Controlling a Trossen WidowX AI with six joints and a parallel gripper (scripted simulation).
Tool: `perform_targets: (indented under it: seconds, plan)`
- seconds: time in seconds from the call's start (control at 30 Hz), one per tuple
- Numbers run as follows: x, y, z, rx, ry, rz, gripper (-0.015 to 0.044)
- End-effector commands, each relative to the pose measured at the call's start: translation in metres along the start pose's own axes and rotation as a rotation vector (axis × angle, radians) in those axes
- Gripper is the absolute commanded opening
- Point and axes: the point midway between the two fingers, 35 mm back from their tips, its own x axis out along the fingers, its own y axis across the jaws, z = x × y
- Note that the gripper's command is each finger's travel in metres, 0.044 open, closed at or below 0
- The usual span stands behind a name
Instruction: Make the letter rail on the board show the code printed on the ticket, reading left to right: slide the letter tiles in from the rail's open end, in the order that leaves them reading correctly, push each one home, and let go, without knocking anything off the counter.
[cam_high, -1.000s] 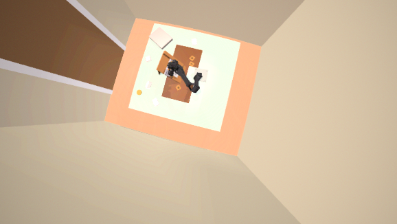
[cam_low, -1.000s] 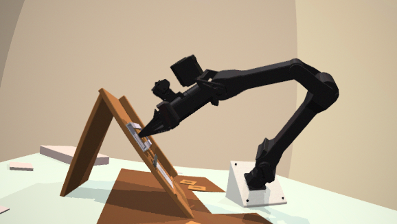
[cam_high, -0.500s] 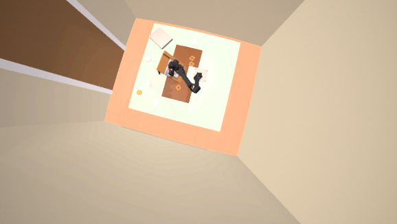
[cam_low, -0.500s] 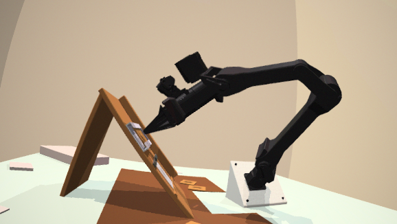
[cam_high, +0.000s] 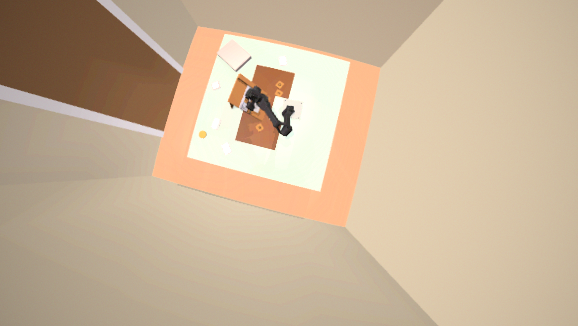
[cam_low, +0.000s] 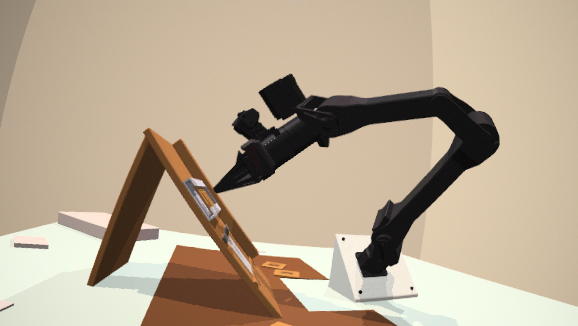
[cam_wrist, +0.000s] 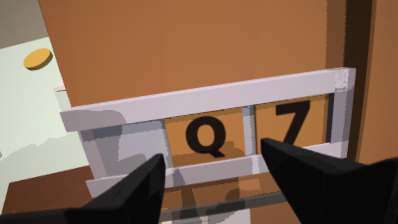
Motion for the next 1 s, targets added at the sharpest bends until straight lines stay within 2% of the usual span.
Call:
perform_targets:
  seconds: [0.0, 0.97]
  plan:
    - [-0.003, 0.0, 0.0, -0.005, -0.003, 0.004, 0.0295]
    - [-0.018, 0.0, 0.0, -0.004, -0.002, 0.003, 0.0295]
